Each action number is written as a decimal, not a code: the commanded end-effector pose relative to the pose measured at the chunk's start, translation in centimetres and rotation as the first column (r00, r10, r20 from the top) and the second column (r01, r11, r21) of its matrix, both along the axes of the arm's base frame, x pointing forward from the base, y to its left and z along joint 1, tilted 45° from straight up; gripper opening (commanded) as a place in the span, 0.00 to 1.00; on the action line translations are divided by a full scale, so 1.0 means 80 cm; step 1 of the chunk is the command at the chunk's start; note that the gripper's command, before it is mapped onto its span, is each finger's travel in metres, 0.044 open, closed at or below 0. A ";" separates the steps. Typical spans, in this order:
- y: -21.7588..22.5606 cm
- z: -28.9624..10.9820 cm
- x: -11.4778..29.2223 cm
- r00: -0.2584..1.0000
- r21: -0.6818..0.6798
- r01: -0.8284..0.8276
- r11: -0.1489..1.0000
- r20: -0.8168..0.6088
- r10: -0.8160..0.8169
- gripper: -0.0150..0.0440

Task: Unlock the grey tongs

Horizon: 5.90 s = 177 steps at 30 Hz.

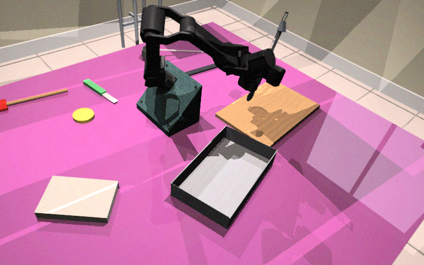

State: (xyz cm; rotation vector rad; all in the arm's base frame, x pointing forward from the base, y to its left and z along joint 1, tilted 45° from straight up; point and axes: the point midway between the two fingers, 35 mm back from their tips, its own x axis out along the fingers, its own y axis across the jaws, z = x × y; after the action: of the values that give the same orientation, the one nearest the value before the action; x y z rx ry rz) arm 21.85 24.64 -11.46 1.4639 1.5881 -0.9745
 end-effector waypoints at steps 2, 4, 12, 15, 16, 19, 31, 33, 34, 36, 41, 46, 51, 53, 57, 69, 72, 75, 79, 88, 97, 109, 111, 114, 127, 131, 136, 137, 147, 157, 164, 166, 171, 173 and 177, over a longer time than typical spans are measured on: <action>0.002 0.001 0.000 1.000 0.010 -0.006 1.000 0.002 0.006 0.00; 0.002 0.001 0.000 1.000 0.010 -0.006 1.000 0.002 0.006 0.00; 0.002 0.001 0.000 1.000 0.007 -0.006 1.000 0.001 0.006 0.00; 0.003 -0.002 0.001 1.000 -0.016 -0.003 1.000 -0.008 0.002 0.00; 0.004 -0.004 0.001 1.000 -0.028 -0.002 1.000 -0.012 0.001 0.00; 0.007 -0.010 0.002 1.000 -0.071 0.000 0.997 -0.025 -0.002 0.00; 0.014 -0.031 0.003 0.997 -0.258 0.005 0.966 -0.069 -0.024 0.00; 0.015 -0.034 0.004 0.997 -0.288 0.003 0.958 -0.072 -0.025 0.00; 0.015 -0.035 0.004 0.997 -0.304 0.003 0.953 -0.074 -0.027 0.00; 0.016 -0.038 0.004 0.997 -0.334 0.003 0.943 -0.077 -0.030 0.00; 0.018 -0.044 0.003 0.996 -0.409 0.001 0.912 -0.083 -0.038 0.00; 0.019 -0.048 0.002 0.996 -0.482 -0.011 0.876 -0.085 -0.035 0.00; 0.020 -0.051 0.001 0.996 -0.551 -0.016 0.834 -0.083 -0.036 0.00; 0.020 -0.052 0.001 0.996 -0.578 -0.017 0.816 -0.081 -0.036 0.00; 0.020 -0.053 0.000 0.997 -0.630 -0.022 0.777 -0.076 -0.033 0.00; 0.022 -0.051 -0.002 0.999 -0.766 -0.027 0.643 -0.048 -0.015 0.00; 0.022 -0.050 -0.002 0.999 -0.795 -0.027 0.606 -0.039 -0.007 0.00; 0.022 -0.048 -0.003 1.000 -0.822 -0.025 0.568 -0.029 0.002 0.00; 0.023 -0.045 -0.003 1.000 -0.856 -0.022 0.517 -0.015 0.018 0.00; 0.026 -0.035 -0.004 0.998 -0.917 -0.010 0.398 0.017 0.066 0.00; 0.026 -0.032 -0.004 0.996 -0.931 -0.005 0.365 0.026 0.081 0.00; 0.015 -0.048 -0.002 0.996 -0.931 -0.005 0.366 0.027 0.081 0.00; 0.012 -0.051 -0.001 0.996 -0.931 -0.005 0.366 0.027 0.081 0.00; 0.008 -0.056 -0.001 0.996 -0.931 -0.005 0.366 0.027 0.081 0.00; -0.009 -0.076 0.001 0.996 -0.931 -0.004 0.366 0.027 0.081 0.00; -0.015 -0.082 0.002 0.996 -0.931 -0.004 0.366 0.028 0.081 0.00; -0.022 -0.090 0.002 0.996 -0.931 -0.004 0.365 0.028 0.081 0.00; -0.023 -0.091 0.002 0.996 -0.931 -0.004 0.365 0.028 0.081 0.00; -0.038 -0.106 0.002 0.996 -0.931 -0.004 0.365 0.028 0.081 0.00; -0.053 -0.119 0.001 0.996 -0.931 -0.003 0.364 0.028 0.081 0.00; -0.064 -0.128 0.000 0.996 -0.932 -0.003 0.363 0.028 0.081 0.00; -0.067 -0.131 -0.001 0.996 -0.932 -0.003 0.363 0.028 0.081 0.00; -0.073 -0.135 -0.001 0.996 -0.932 -0.003 0.363 0.029 0.081 0.00; -0.073 -0.135 -0.001 0.996 -0.932 -0.003 0.363 0.029 0.081 0.00; -0.071 -0.134 -0.001 0.997 -0.931 0.001 0.365 0.031 0.075 0.18</action>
State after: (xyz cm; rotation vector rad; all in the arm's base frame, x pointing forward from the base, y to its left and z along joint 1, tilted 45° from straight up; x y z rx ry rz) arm 21.79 18.94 -22.20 0.5856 0.6736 -1.4387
